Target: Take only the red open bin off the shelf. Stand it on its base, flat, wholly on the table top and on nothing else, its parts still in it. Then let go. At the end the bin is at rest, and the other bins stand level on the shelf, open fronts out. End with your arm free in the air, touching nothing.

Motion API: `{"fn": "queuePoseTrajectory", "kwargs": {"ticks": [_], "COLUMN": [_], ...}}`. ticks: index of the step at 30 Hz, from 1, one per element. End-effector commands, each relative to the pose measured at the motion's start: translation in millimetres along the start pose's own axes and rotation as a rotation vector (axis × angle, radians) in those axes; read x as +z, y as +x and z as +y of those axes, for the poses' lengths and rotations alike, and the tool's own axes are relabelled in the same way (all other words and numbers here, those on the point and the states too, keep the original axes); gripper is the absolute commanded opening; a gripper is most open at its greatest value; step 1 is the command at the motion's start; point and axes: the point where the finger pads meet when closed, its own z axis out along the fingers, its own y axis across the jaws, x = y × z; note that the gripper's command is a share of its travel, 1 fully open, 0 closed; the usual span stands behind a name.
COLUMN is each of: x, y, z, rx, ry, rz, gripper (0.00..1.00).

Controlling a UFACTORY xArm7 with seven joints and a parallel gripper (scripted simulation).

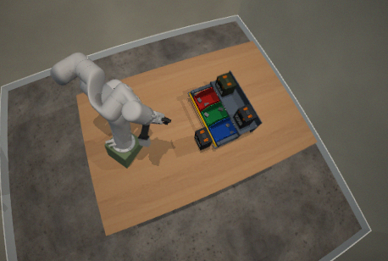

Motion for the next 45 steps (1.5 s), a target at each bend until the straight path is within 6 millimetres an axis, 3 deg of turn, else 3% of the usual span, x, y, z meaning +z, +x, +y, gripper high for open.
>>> {"fn": "queuePoseTrajectory", "kwargs": {"ticks": [1,5,6,10,22,23,27,39,40,45], "x": [-2.3,-2.3,-1.3,-2.4,-2.4,-1.3,-2.4,-2.4,-1.3,-2.5], "y": [-0.7,-0.7,-0.3,-0.6,-0.6,-0.3,-0.6,-0.6,-0.3,-0.5], "z": [-4.9,-4.9,-1.5,-4.9,-4.9,-1.6,-5.0,-5.0,-1.6,-5.1], "rx": [0.253,0.253,0.050,0.255,0.255,0.052,0.257,0.257,0.054,0.259], "ry": [0.048,0.048,0.012,0.049,0.049,0.012,0.049,0.049,0.012,0.049], "rz": [0.000,0.000,0.001,0.000,0.000,0.001,0.000,0.000,0.000,0.000], "gripper": [1.00,1.00,1.00,1.00,1.00,1.00,1.00,1.00,1.00,1.00]}}
